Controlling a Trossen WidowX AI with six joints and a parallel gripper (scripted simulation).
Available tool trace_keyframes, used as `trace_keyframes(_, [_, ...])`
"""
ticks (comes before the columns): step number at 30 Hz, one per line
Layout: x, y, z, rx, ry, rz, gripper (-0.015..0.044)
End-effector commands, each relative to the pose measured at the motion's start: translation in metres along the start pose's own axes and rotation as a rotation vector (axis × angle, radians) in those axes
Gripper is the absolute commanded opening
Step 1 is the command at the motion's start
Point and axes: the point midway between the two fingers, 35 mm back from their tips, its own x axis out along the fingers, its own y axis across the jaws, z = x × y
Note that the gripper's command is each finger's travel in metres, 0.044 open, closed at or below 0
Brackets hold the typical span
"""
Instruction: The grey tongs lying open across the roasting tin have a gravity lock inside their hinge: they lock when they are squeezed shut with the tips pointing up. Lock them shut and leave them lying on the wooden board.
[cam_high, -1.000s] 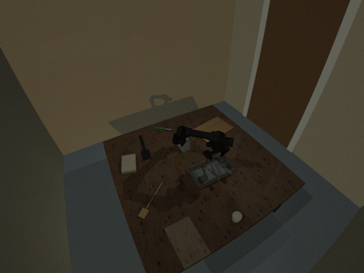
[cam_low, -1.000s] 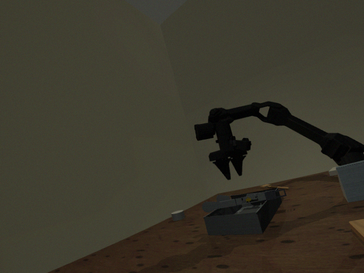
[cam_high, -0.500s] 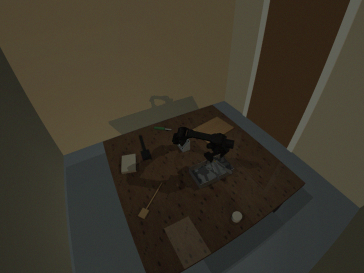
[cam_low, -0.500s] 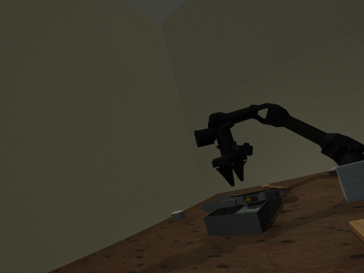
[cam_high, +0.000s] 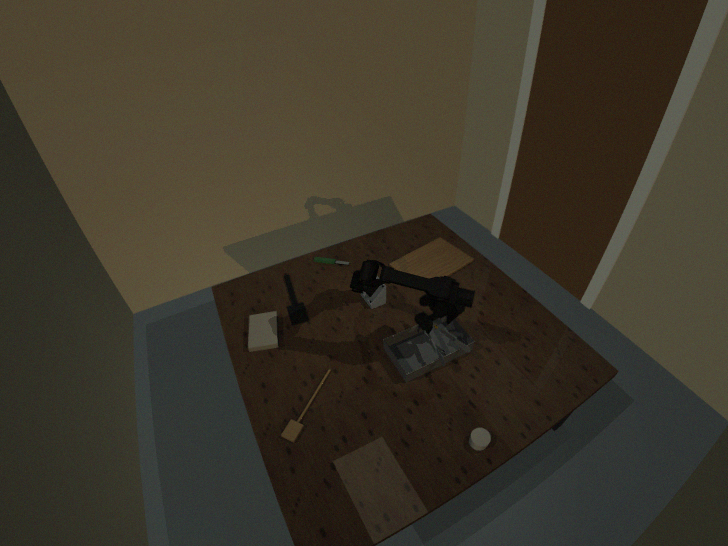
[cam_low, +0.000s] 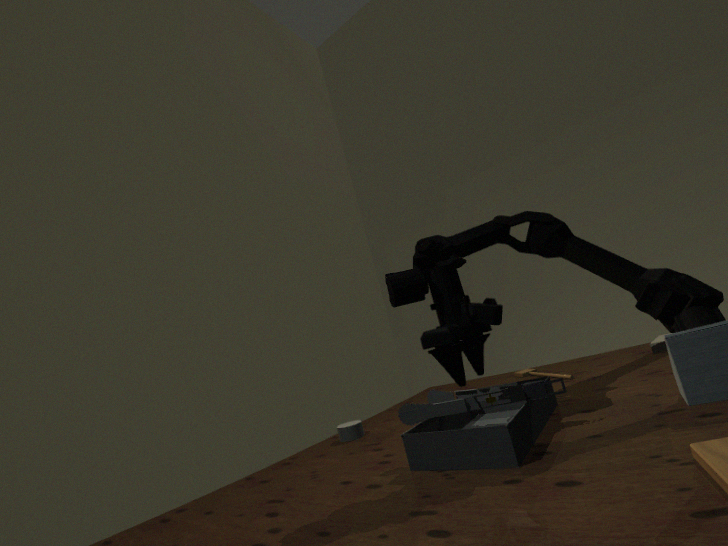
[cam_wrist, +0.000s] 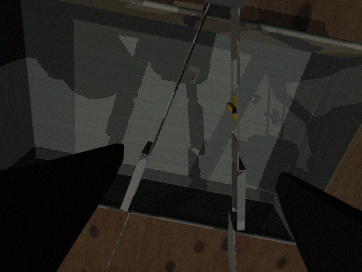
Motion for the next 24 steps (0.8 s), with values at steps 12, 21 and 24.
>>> trace_keyframes(12, [0.026, 0.000, 0.000, -0.008, 0.001, 0.005, 0.0440])
trace_keyframes(21, [0.041, 0.000, 0.000, -0.008, 0.001, 0.006, 0.0440])
trace_keyframes(24, [0.046, 0.001, 0.001, -0.008, 0.001, 0.006, 0.0440])
